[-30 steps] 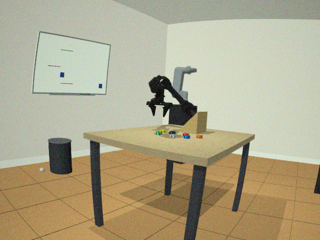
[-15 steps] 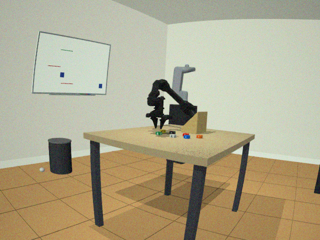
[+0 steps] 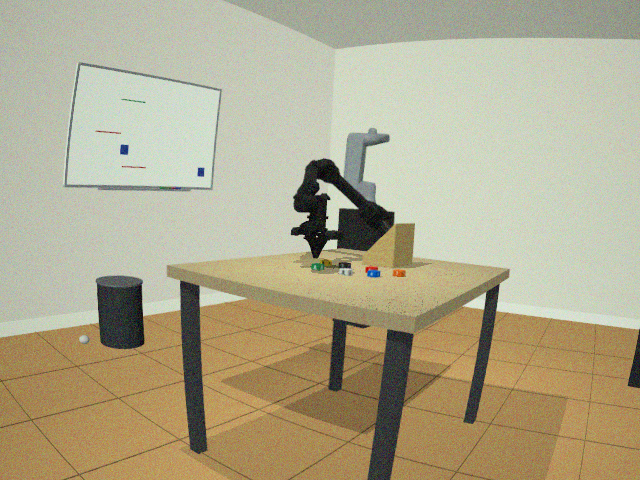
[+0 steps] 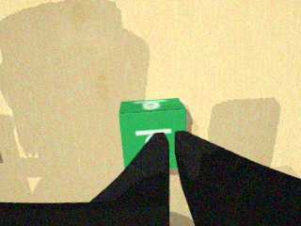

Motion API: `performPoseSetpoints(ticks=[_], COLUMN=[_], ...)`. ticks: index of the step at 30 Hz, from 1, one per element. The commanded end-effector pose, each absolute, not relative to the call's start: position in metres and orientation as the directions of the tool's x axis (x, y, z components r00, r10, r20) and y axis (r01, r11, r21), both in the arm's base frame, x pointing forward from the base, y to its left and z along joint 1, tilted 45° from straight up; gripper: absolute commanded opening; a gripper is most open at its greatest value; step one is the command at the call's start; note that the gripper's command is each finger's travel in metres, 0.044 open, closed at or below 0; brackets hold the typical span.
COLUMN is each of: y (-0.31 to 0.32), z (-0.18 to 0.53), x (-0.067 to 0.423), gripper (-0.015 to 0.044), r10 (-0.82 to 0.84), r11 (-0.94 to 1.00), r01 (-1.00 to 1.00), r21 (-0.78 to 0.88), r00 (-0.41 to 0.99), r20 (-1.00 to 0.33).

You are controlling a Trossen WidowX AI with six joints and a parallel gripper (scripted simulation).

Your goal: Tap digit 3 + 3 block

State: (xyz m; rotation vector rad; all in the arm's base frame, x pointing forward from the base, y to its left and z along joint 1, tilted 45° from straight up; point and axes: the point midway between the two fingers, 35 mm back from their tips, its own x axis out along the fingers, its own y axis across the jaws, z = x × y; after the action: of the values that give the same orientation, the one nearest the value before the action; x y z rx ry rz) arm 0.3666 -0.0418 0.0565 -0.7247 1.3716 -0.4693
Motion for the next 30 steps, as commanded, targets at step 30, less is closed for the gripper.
performPoseSetpoints(ticks=[30], y=[0.022], z=[0.030], x=[0.358], gripper=[0.0178], r10=[-0.663], r11=[0.687], r01=[-0.228], r21=[-0.690], r00=[0.193], r20=[-0.723])
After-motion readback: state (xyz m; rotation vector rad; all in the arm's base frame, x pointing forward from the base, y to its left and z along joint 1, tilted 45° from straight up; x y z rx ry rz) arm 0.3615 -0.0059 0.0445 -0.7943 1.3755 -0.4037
